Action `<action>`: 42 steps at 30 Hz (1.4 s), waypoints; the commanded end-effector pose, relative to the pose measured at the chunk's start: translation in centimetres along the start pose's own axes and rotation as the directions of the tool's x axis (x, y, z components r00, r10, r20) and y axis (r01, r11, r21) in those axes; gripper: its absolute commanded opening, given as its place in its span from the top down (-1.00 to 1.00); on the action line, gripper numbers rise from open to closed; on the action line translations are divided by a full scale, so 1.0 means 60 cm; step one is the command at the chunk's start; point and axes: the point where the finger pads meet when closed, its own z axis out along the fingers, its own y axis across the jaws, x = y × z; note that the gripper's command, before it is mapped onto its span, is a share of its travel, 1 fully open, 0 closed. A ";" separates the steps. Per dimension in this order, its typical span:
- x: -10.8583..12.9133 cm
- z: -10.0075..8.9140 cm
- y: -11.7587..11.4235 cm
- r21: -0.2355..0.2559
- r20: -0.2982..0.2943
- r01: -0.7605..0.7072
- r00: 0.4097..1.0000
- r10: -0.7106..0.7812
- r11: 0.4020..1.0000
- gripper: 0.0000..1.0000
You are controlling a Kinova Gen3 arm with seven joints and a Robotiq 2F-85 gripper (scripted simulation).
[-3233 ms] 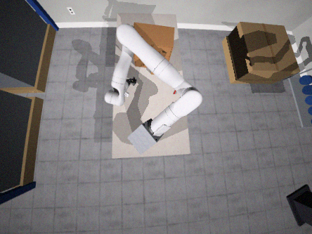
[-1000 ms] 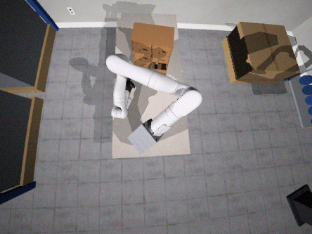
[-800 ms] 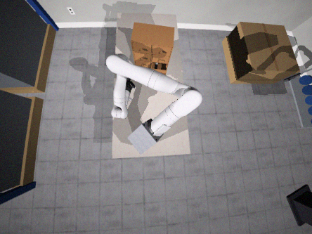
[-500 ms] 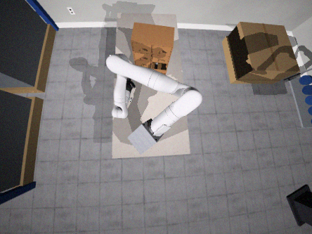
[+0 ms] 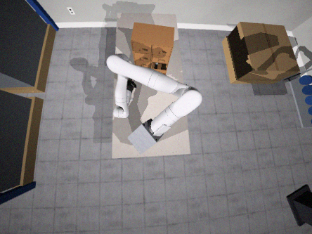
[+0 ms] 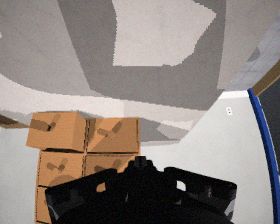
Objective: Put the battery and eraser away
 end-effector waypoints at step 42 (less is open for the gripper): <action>0.023 0.038 -0.104 0.000 -0.001 0.002 1.000 -0.002 1.000 1.00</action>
